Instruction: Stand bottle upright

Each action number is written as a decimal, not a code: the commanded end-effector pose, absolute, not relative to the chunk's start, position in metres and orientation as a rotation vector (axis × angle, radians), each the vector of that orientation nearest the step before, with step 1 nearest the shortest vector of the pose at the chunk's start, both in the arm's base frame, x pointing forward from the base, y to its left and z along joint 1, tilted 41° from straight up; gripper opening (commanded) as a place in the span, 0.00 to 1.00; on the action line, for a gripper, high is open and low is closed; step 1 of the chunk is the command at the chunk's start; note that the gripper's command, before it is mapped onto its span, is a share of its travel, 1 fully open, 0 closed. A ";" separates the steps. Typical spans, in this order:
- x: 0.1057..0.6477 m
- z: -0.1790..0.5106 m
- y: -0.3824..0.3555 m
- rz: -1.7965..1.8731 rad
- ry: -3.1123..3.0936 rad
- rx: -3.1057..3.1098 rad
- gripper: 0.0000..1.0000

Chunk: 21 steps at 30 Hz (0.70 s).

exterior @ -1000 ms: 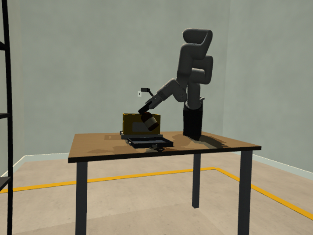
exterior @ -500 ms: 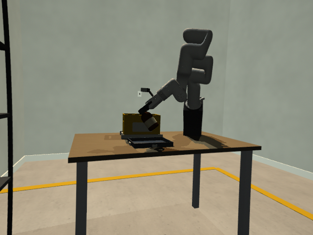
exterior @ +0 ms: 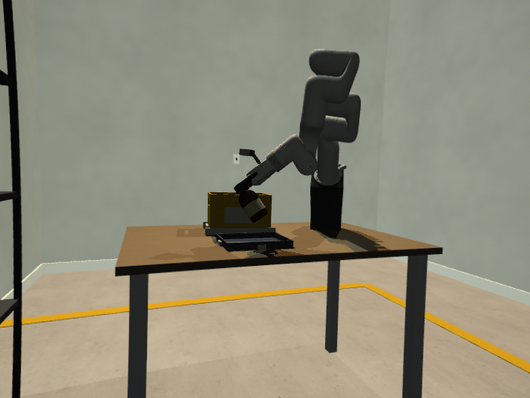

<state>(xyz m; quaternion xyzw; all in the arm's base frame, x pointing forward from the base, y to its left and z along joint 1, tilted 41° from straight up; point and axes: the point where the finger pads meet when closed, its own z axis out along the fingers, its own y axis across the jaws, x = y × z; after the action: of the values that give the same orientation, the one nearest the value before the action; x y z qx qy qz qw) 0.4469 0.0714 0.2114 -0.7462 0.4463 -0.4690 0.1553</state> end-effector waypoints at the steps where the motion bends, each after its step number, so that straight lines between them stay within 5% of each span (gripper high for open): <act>1: 0.447 0.212 0.071 -1.373 1.290 -2.125 0.00; 21: 0.446 0.212 0.072 -1.501 1.324 -2.079 0.00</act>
<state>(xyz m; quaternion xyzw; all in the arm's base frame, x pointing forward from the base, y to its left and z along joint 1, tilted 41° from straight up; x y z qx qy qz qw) 0.4459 0.0722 0.2115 -0.7172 0.4544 -0.5125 0.1286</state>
